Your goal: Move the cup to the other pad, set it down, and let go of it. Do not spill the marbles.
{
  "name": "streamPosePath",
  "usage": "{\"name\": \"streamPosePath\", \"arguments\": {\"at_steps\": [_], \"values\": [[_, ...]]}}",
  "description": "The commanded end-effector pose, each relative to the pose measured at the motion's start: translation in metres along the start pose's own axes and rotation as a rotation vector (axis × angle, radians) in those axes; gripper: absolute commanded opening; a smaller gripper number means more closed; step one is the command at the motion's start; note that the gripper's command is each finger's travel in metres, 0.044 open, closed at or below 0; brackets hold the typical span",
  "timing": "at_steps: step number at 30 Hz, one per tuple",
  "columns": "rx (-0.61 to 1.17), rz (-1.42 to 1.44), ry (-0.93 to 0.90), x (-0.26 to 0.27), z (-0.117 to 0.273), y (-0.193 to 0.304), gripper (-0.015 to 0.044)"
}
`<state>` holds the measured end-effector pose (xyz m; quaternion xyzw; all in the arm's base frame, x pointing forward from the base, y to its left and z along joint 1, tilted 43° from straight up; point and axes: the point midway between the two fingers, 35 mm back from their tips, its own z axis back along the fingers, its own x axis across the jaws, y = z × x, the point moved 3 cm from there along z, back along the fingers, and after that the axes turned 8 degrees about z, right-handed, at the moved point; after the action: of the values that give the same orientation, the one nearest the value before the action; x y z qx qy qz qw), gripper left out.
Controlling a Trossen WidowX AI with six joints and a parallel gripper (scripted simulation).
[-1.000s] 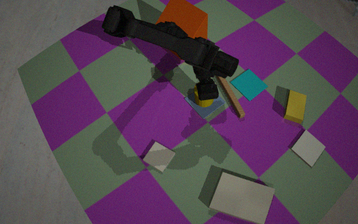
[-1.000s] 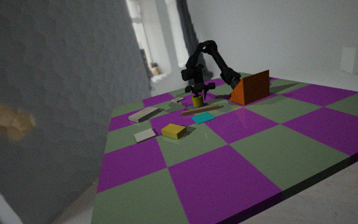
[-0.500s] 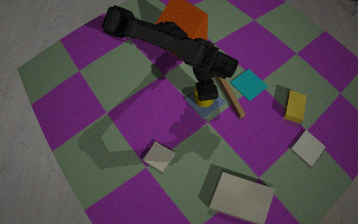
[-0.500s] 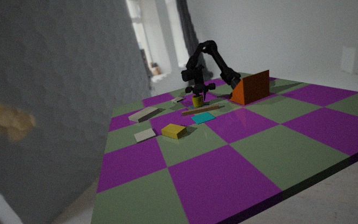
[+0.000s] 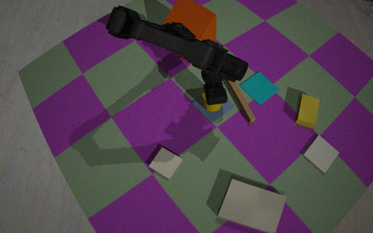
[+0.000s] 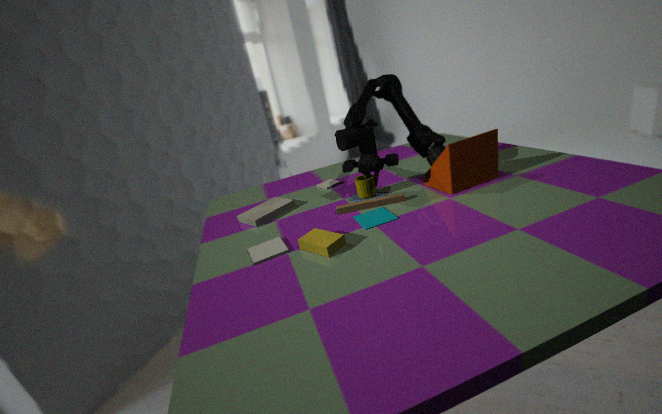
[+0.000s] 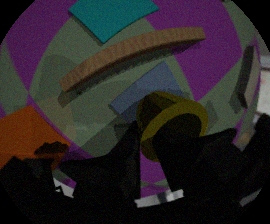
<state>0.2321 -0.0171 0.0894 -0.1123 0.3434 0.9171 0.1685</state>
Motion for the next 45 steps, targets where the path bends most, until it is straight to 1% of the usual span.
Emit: {"name": "streamPosePath", "arguments": {"at_steps": [1,19,38,45], "values": [[0.000,0.000,0.000,0.000,0.001,0.000,0.0000],[0.004,0.008,-0.002,0.004,0.047,0.000,0.0000],[0.010,0.017,-0.004,0.006,0.043,0.001,0.0000],[0.007,0.014,-0.003,0.006,0.044,-0.010,0.0000]]}}
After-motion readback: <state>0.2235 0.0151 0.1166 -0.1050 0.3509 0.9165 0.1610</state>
